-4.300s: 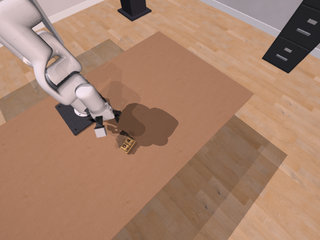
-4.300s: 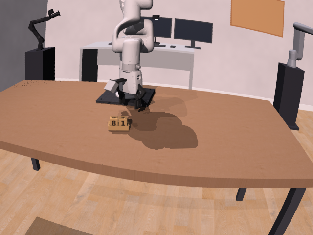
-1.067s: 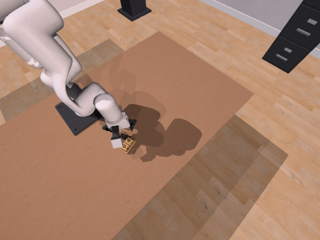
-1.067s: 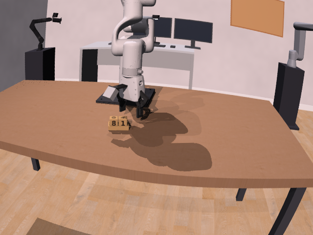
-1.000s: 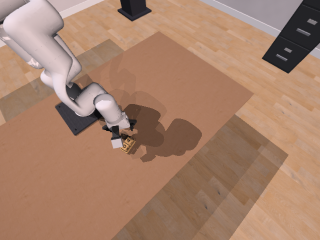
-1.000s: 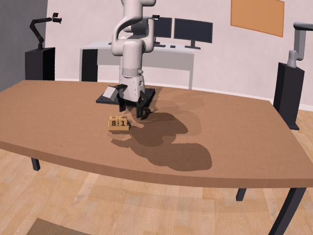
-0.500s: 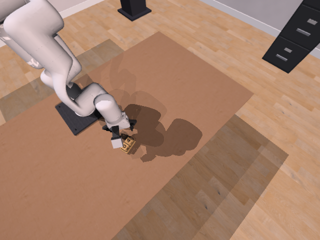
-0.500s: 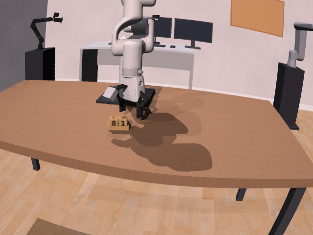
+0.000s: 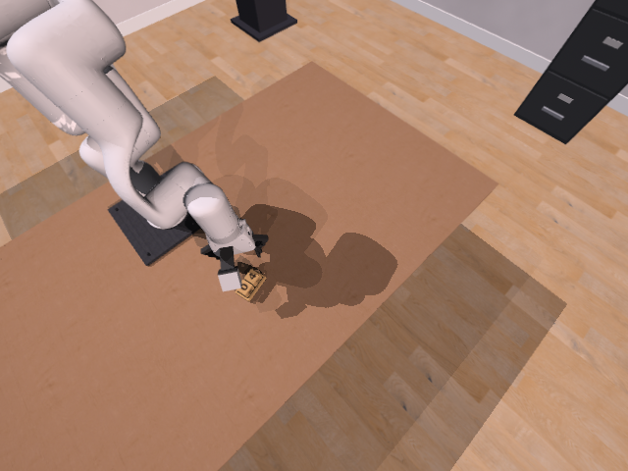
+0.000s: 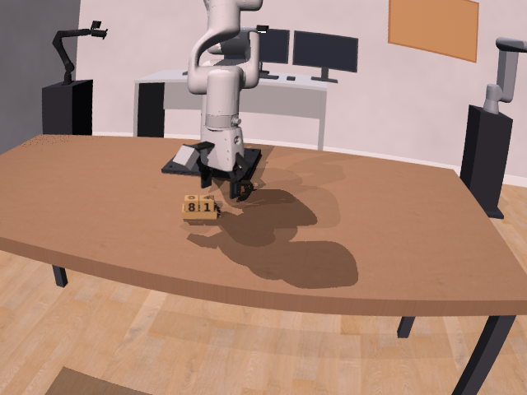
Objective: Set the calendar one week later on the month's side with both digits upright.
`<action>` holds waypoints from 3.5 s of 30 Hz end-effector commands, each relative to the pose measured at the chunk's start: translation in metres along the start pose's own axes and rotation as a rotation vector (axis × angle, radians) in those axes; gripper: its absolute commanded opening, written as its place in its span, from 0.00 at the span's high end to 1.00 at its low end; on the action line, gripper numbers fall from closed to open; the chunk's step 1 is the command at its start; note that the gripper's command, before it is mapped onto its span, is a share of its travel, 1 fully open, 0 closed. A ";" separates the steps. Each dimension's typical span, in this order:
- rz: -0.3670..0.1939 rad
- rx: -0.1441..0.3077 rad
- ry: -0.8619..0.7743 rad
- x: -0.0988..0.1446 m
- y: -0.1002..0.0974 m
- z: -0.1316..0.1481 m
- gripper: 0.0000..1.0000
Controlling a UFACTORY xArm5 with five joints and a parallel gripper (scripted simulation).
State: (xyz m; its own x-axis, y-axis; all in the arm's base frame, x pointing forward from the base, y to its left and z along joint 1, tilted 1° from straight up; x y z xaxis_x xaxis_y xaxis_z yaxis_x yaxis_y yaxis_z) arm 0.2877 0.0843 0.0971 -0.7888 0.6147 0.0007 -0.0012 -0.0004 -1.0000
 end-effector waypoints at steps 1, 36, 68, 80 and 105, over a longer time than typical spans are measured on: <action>0.002 -0.002 0.000 -0.001 -0.001 -0.001 0.00; 0.002 -0.002 0.000 -0.001 -0.001 -0.001 0.00; 0.002 -0.002 0.000 0.000 -0.027 -0.001 0.00; 0.001 -0.002 0.000 0.021 -0.028 -0.016 0.00; 0.000 0.001 0.000 0.065 -0.027 -0.048 0.00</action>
State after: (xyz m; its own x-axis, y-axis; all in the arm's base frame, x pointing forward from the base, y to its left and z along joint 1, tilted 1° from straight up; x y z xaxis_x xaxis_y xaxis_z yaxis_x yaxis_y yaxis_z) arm 0.2660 0.1568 0.1234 -0.7898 0.6133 0.0016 -0.0039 -0.0023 -1.0000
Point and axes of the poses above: the point where the finger pads meet when closed, its own y axis out along the fingers, its own z axis across the jaws, x = y × z, the point moved 7 cm from there along -y, back along the fingers, and after that the axes turned 9 degrees about y, right-handed, at the moved point
